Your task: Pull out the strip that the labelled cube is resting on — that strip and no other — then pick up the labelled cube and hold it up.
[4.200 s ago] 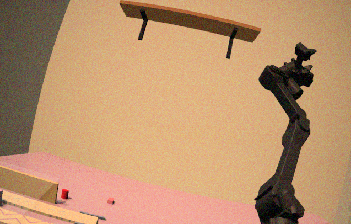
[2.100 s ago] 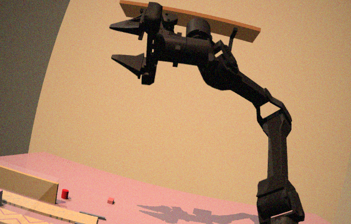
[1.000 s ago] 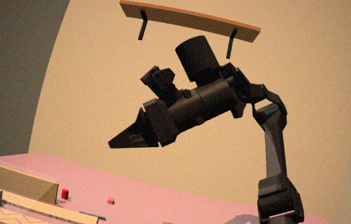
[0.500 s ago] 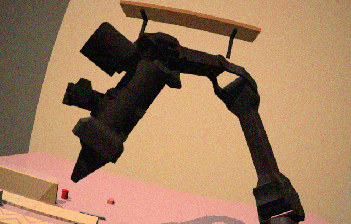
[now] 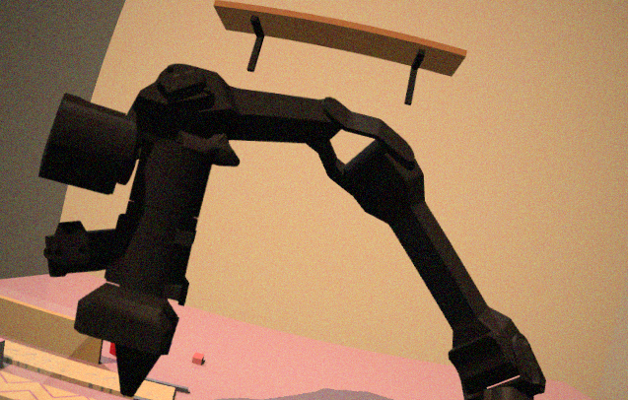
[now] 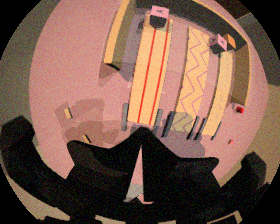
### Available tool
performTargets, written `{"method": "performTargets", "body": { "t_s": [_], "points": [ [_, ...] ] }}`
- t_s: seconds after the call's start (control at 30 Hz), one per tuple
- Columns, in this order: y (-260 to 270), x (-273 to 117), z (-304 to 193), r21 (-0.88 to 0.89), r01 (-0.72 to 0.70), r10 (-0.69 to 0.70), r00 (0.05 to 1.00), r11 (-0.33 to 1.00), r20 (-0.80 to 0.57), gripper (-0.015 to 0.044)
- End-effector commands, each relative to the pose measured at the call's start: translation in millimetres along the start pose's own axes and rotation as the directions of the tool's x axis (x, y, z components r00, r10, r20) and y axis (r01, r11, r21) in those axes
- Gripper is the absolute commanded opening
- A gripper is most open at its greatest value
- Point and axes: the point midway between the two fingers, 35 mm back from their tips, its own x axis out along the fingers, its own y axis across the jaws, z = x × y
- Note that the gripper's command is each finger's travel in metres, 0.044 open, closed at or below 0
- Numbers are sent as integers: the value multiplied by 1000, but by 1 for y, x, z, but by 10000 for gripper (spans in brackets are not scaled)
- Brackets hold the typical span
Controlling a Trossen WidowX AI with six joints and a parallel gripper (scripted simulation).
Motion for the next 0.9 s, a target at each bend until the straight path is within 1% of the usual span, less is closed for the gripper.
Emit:
{"method": "performTargets", "body": {
  "t_s": [0.0,0.87],
  "points": [
    [-1,5,1,9,-4,4,1000,1000,-12,0],
    [1,48,3,9,-3,3,1000,1000,-11,0]
  ]
}}
